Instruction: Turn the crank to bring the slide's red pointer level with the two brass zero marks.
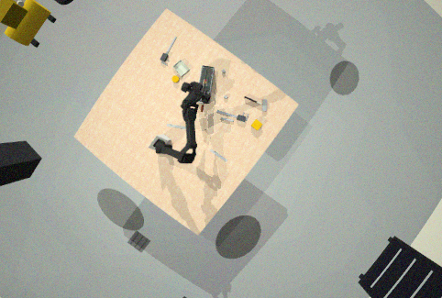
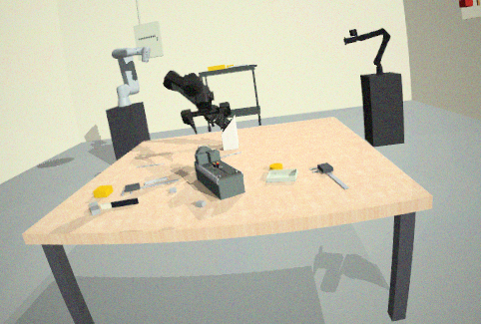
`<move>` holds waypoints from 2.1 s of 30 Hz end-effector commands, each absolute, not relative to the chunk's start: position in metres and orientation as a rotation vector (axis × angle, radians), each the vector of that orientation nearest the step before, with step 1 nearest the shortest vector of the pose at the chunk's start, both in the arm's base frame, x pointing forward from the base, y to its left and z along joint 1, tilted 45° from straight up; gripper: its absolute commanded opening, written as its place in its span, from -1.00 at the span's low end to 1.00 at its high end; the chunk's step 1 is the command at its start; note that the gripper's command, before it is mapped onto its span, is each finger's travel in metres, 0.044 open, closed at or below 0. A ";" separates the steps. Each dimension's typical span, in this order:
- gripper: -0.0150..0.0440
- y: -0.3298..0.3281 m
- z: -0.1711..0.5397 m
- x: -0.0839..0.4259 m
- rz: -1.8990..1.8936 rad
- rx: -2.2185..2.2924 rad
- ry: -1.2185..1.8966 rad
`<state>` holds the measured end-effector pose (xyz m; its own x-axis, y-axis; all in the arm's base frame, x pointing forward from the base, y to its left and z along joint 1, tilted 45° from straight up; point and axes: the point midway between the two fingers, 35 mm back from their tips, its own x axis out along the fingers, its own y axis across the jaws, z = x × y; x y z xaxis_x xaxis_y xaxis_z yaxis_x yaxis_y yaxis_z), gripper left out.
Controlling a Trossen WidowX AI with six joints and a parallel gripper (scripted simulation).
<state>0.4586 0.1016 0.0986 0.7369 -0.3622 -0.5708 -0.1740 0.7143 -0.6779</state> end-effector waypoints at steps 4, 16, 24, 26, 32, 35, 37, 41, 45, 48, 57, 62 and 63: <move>1.00 0.079 0.120 0.435 -0.019 -0.849 0.800; 1.00 0.046 0.145 0.382 0.160 -0.946 0.853; 1.00 0.040 0.148 0.370 0.198 -0.963 0.859; 1.00 0.038 0.146 0.371 0.198 -0.963 0.860; 1.00 0.016 0.122 0.377 0.199 -0.962 0.862; 1.00 0.003 0.110 0.379 0.199 -0.962 0.863; 1.00 -0.005 0.102 0.379 0.199 -0.962 0.863; 1.00 -0.021 0.087 0.379 0.197 -0.965 0.861; 1.00 -0.031 0.078 0.378 0.196 -0.967 0.859; 1.00 -0.032 0.077 0.378 0.195 -0.967 0.859; 1.00 -0.042 0.068 0.380 0.191 -0.964 0.865; 1.00 -0.047 0.062 0.380 0.189 -0.962 0.868; 1.00 -0.049 0.061 0.380 0.188 -0.962 0.868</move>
<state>0.3802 -0.0459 0.0663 0.6610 -0.2271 -0.7152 -0.4926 0.5876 -0.6419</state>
